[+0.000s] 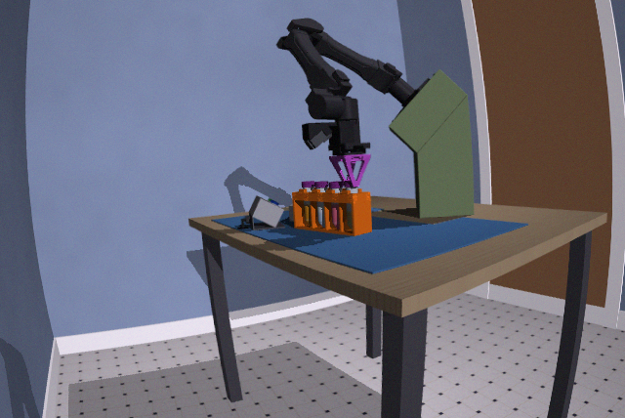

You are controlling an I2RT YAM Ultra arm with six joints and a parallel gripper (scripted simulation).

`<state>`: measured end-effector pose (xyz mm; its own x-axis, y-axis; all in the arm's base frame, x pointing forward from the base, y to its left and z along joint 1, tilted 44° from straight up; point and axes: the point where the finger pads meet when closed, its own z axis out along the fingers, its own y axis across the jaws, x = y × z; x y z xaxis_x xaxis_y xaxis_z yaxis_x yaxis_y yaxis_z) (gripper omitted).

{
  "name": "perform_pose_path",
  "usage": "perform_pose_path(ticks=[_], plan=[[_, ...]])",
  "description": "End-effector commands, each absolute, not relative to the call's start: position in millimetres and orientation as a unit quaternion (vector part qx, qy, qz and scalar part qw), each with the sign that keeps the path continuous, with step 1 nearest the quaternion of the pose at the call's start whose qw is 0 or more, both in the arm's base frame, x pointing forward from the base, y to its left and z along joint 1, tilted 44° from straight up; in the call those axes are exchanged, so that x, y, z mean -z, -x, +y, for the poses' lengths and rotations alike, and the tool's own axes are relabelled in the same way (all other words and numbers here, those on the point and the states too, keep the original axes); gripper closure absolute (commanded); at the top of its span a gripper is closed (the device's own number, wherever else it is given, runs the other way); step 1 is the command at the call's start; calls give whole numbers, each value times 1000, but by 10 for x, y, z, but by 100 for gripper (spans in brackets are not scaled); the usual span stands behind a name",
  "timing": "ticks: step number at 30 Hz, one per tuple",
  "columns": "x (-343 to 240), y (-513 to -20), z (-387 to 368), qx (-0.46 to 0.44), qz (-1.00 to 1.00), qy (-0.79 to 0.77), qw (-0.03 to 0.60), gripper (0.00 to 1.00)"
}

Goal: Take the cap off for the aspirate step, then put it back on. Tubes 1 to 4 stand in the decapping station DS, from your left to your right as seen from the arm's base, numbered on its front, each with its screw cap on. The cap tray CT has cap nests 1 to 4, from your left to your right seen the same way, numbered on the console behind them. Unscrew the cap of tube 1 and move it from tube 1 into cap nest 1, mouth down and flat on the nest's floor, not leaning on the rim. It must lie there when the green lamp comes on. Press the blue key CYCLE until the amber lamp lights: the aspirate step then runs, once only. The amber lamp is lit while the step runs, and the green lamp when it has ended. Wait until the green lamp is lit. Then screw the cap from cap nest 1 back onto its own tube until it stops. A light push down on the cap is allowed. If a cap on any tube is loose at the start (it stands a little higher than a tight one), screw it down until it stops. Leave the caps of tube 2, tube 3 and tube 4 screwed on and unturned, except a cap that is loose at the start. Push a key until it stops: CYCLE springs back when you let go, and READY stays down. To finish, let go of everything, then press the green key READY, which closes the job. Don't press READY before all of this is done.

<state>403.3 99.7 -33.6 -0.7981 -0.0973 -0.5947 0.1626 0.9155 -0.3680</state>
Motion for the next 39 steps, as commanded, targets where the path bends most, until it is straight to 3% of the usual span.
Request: perform_pose_path(ticks=[1, 11, 26, 34, 35, 39], plan=[[314, -4039, 1025, 201, 925, -20, 321, 51], [307, -4033, 1030, 226, 924, 54, 304, 51], [308, -4029, 1027, 306, 867, 325, 224, 51], [310, -4025, 1025, 308, 862, 336, 220, 51], [310, -4025, 1025, 308, 862, 336, 220, 100], [310, -4025, 1025, 308, 862, 336, 220, 100]])
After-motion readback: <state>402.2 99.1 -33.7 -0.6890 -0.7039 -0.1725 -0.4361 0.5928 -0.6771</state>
